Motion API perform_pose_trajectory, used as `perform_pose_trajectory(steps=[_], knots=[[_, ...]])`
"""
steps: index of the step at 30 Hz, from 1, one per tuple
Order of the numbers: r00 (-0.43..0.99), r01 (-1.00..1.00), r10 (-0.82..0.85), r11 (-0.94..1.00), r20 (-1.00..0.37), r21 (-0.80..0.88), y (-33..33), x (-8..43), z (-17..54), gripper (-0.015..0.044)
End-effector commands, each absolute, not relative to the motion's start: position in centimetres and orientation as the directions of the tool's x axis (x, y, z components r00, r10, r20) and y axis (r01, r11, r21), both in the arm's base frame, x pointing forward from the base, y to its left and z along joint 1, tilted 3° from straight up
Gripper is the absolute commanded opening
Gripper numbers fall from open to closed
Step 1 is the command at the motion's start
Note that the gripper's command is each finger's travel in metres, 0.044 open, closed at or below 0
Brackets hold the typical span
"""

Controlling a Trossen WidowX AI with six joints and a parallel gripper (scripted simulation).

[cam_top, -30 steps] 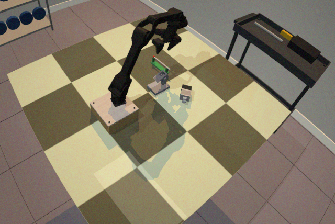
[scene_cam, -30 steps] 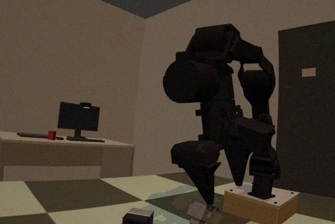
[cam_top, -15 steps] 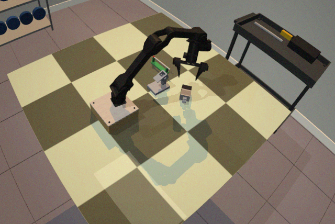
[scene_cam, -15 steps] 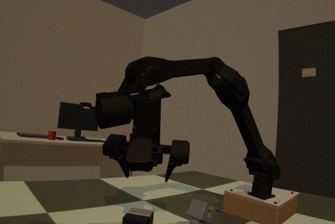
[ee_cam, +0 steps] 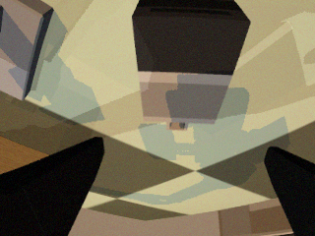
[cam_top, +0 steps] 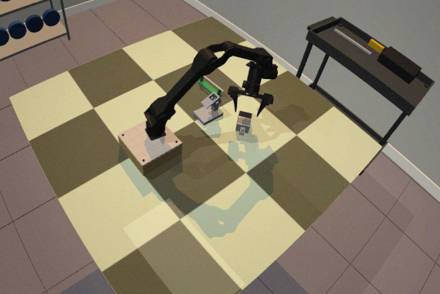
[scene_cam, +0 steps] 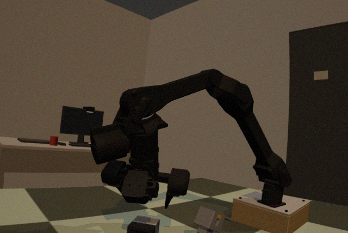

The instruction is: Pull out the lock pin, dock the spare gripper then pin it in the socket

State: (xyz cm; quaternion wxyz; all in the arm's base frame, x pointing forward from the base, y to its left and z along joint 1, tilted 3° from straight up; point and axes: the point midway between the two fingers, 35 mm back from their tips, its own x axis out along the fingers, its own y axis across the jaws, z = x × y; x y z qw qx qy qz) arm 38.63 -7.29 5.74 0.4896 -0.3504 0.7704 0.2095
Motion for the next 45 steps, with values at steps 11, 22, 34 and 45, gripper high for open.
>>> perform_pose_trajectory(steps=[11, 22, 34, 45], knots=[[-0.296, -0.744, -0.336, 0.668, -0.894, -0.004, -7.4, 38.5, 2.5, 0.0440], [-0.297, -0.744, -0.336, 0.668, -0.894, -0.004, -7.4, 38.6, 0.7, 0.0440], [-0.297, -0.744, -0.336, 0.668, -0.894, -0.004, -7.3, 38.6, -1.2, 0.0440], [-0.297, -0.744, -0.336, 0.668, -0.894, -0.004, -7.3, 38.6, -2.1, 0.0361]])
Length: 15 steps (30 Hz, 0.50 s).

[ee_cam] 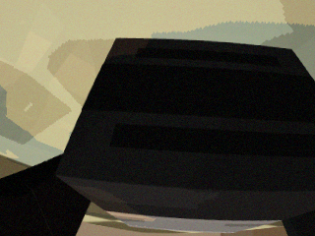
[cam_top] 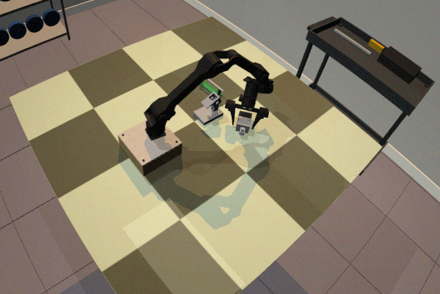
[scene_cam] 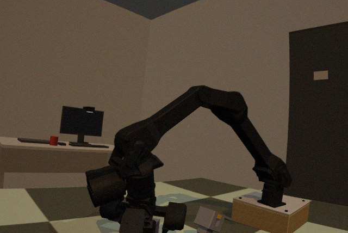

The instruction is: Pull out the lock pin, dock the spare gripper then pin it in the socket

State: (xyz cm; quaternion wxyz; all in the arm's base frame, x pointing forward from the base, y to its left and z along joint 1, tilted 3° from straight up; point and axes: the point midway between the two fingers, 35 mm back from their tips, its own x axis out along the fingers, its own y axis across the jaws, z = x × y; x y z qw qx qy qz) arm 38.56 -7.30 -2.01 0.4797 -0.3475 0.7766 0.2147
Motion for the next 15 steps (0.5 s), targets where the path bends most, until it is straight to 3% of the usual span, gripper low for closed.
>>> perform_pose_trajectory(steps=[1, 4, 11, 15], knots=[[-0.297, -0.744, -0.336, 0.668, -0.894, -0.004, -7.32, 38.59, -2.13, 0.0335], [-0.297, -0.744, -0.336, 0.668, -0.894, -0.004, -7.32, 38.59, -2.13, 0.0256], [-0.297, -0.744, -0.336, 0.668, -0.894, -0.004, -7.32, 38.58, -2.13, 0.0210], [-0.296, -0.746, -0.336, 0.666, -0.894, -0.004, -7.36, 38.64, -1.46, 0.0105]])
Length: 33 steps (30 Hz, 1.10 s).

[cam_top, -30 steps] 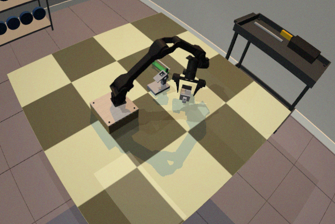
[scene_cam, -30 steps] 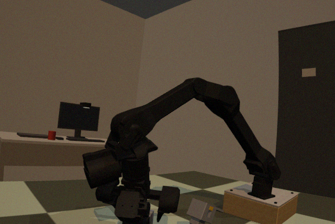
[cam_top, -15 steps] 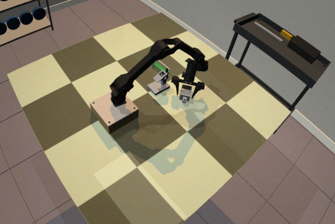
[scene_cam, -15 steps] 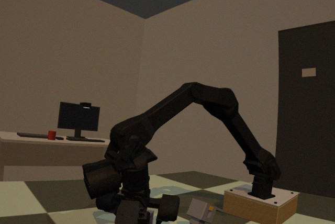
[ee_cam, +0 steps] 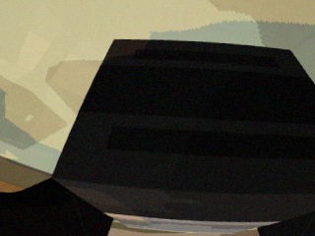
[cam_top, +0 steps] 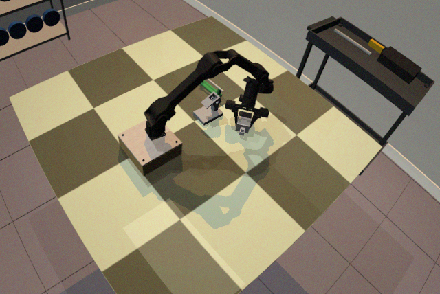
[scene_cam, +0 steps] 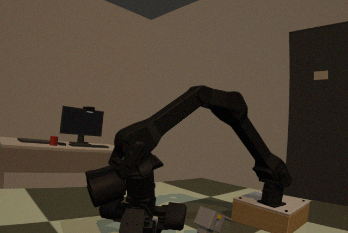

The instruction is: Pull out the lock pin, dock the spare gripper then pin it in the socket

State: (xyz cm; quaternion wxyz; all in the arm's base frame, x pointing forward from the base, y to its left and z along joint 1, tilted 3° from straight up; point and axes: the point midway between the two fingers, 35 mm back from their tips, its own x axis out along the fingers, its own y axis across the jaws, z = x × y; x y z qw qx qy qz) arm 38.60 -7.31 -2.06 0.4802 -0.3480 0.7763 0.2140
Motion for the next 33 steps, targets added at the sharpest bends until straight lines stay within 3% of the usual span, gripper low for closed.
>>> perform_pose_trajectory(steps=[1, 4, 17, 33], knots=[[-0.295, -0.747, -0.337, 0.664, -0.894, -0.004, -7.4, 38.7, -1.0, 0.0078], [-0.292, -0.753, -0.339, 0.658, -0.894, -0.003, -7.5, 38.8, 0.8, 0.0000], [-0.278, -0.780, -0.348, 0.626, -0.895, -0.001, -7.8, 37.9, 9.6, 0.0000], [-0.285, -0.776, -0.340, 0.631, -0.896, 0.008, -7.7, 37.9, 9.1, 0.0000]])
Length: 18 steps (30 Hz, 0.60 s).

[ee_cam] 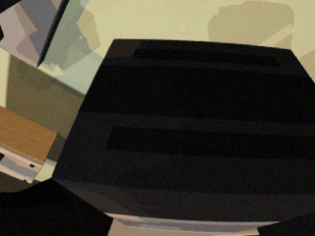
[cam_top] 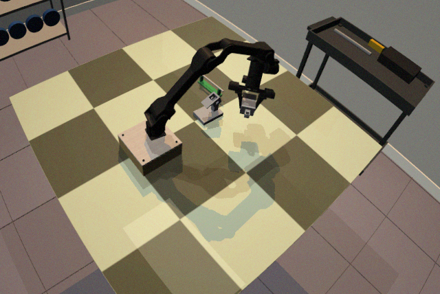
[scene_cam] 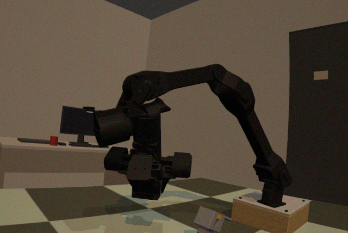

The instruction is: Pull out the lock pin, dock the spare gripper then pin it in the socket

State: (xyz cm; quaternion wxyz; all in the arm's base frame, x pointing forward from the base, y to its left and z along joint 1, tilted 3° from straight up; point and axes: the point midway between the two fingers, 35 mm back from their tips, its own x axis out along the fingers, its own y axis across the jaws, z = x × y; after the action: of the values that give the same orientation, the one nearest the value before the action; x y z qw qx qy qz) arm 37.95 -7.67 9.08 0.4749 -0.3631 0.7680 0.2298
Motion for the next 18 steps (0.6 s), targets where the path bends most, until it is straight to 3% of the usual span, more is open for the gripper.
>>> perform_pose_trajectory(steps=[1, 18], knots=[[-0.285, -0.774, -0.341, 0.633, -0.896, 0.006, -7.7, 37.9, 9.1, 0.0000], [-0.264, -0.584, -0.428, 0.784, -0.864, -0.210, -5.2, 36.7, 9.8, 0.0000]])
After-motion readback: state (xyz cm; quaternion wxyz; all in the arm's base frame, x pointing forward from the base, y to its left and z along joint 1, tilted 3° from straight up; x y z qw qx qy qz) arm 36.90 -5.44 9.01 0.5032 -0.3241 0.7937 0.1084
